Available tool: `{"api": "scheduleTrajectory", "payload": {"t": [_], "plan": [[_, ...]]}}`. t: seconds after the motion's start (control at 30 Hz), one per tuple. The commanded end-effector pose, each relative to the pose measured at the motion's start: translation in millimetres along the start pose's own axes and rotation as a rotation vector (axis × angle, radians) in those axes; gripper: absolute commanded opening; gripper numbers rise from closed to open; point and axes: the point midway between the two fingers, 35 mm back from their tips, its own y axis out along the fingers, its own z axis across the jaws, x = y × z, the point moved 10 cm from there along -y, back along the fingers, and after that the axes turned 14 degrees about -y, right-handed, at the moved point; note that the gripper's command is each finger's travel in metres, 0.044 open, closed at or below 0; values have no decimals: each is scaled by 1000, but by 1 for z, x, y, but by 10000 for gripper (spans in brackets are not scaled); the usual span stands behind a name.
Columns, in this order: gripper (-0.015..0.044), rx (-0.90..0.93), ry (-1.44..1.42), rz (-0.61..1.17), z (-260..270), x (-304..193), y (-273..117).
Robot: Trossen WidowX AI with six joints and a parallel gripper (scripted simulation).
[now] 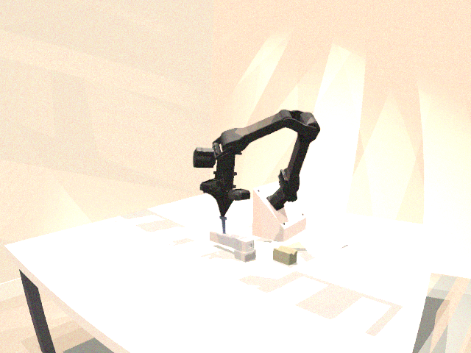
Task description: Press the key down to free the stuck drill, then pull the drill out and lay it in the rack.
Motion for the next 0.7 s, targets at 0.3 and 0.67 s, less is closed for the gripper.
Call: {"api": "scheduleTrajectory", "payload": {"t": [0.3, 0.67], "plan": [[0, 23, 3, 38, 3, -3, 19], [0, 23, 3, 38, 4, -3, 22]]}}
